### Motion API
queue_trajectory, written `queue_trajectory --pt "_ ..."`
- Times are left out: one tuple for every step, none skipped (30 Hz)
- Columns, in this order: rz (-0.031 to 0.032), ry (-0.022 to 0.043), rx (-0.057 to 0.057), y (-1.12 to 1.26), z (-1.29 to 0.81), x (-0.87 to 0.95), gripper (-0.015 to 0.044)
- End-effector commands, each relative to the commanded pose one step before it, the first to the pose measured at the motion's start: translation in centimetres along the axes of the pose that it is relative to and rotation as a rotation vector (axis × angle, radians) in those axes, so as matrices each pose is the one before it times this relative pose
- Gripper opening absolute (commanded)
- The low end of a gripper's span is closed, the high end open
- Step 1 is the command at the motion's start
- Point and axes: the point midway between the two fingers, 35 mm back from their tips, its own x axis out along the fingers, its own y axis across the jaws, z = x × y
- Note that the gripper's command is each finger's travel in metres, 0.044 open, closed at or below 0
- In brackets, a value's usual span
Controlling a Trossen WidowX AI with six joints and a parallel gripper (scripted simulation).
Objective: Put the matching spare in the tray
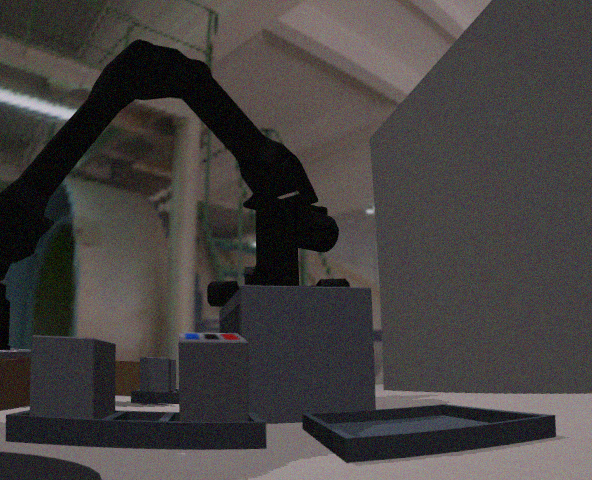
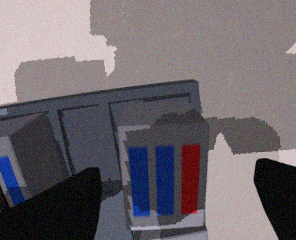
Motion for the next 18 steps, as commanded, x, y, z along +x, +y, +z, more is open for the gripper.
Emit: queue_trajectory --pt "0.01562 0.01550 -0.0003 0.331 -0.256 1.274 0.0300" --pt "0.00001 0.00001 0.0000 0.014 -0.004 0.163 0.0300" --pt "0.00001 0.00001 0.0000 0.014 -0.005 0.163 0.0300" --pt "0.00001 0.00001 0.0000 0.015 -0.005 0.163 0.0300" --pt "0.00001 0.00001 0.0000 0.016 -0.006 0.163 0.0300" --pt "0.00002 0.00001 0.0000 0.016 -0.007 0.162 0.0300" --pt "0.00002 0.00001 0.0000 0.017 -0.007 0.162 0.0300" --pt "0.00002 0.00001 0.0000 0.018 -0.008 0.162 0.0300" --pt "0.00002 0.00001 0.0000 0.018 -0.008 0.162 0.0300" --pt "0.00002 0.00001 0.0000 0.019 -0.009 0.162 0.0300" --pt "0.00002 0.00002 0.0000 0.019 -0.009 0.161 0.0300" --pt "0.00002 0.00002 0.0000 0.020 -0.010 0.161 0.0300" --pt "0.00002 0.00002 0.0000 0.021 -0.011 0.161 0.0300" --pt "0.00002 0.00002 0.0000 0.021 -0.011 0.161 0.0300" --pt "0.00002 0.00002 0.0000 0.022 -0.012 0.161 0.0300" --pt "0.00002 0.00002 0.0000 0.023 -0.012 0.160 0.0300" --pt "0.00002 0.00002 0.0000 0.019 -0.010 0.129 0.0300" --pt "0.00001 0.00001 0.0000 0.012 -0.006 0.078 0.0300"
